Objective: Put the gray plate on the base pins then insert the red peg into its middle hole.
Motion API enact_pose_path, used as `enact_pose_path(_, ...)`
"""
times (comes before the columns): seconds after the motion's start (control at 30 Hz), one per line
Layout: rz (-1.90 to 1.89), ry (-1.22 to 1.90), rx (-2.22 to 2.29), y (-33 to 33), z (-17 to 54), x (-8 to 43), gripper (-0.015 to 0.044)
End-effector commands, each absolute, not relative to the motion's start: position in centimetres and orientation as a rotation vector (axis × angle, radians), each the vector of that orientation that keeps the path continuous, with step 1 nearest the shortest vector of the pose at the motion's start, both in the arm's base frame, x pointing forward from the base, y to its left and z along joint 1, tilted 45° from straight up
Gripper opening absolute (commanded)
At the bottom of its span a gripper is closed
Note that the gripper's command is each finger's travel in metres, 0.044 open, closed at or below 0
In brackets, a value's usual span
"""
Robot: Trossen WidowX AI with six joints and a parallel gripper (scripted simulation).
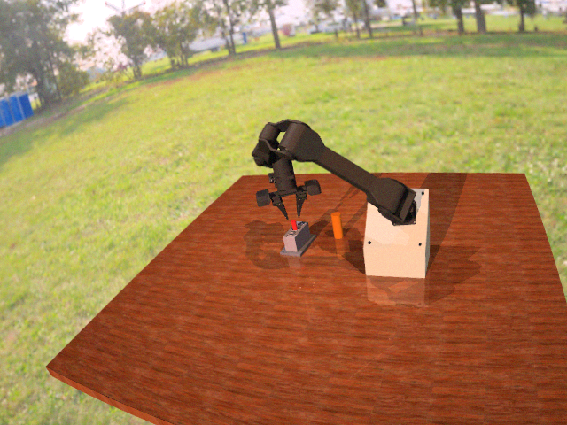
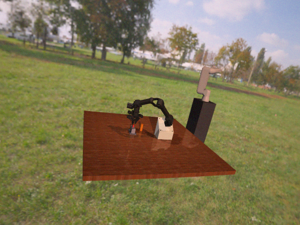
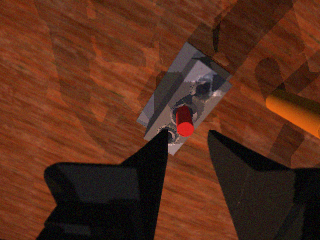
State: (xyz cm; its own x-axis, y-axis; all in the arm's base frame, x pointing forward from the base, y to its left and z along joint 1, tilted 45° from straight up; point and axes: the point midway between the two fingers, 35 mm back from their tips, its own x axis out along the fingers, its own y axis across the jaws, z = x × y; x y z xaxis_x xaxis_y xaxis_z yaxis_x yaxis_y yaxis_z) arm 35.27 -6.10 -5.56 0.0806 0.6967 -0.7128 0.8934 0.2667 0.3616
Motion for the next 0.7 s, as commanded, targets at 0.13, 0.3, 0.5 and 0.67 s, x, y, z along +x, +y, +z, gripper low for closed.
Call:
enact_pose_path(0.13,-0.291,1.669,1.495,-6.48,-5.17,35.15,0.0150)
enact_pose_path(0.3,-0.291,1.669,1.495,-6.68,-5.03,35.02,0.0150)
enact_pose_path(0.5,-0.291,1.669,1.495,-6.90,-4.90,34.89,0.0150)
enact_pose_path(0.67,-0.291,1.669,1.495,-7.07,-4.79,34.80,0.0150)
